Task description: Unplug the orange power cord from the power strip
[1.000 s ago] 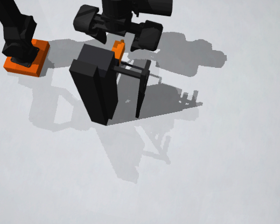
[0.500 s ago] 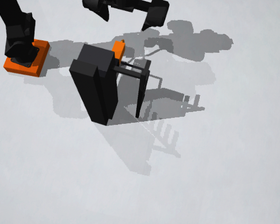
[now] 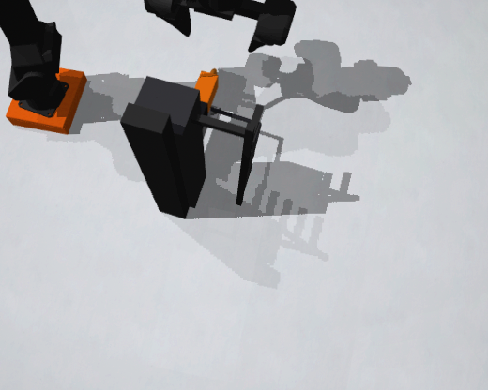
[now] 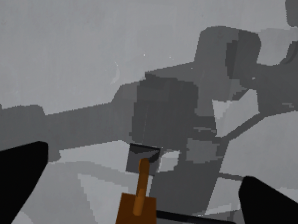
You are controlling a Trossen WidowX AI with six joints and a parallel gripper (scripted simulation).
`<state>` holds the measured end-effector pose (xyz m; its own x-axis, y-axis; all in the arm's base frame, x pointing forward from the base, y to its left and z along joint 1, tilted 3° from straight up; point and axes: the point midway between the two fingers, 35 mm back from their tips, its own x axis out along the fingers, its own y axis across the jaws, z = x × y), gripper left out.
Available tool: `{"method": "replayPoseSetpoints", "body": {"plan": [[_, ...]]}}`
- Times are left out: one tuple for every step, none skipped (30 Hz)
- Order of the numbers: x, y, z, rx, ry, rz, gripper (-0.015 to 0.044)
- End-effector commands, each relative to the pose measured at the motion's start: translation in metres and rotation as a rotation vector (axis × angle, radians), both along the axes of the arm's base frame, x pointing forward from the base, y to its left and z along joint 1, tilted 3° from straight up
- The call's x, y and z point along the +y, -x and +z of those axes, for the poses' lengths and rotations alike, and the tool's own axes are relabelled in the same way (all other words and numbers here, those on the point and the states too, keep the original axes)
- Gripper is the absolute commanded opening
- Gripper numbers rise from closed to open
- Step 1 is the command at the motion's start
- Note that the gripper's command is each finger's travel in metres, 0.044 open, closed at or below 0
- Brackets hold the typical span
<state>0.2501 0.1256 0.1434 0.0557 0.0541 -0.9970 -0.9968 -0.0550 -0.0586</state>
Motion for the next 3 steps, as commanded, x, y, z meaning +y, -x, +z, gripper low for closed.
{"method": "replayPoseSetpoints", "body": {"plan": [[-0.0002,-0.0008,0.001,-0.004,0.002,-0.006,0.044],[-0.0002,-0.0008,0.001,-0.004,0.002,-0.006,0.044],[-0.0002,-0.0008,0.001,-0.004,0.002,-0.006,0.044]]}}
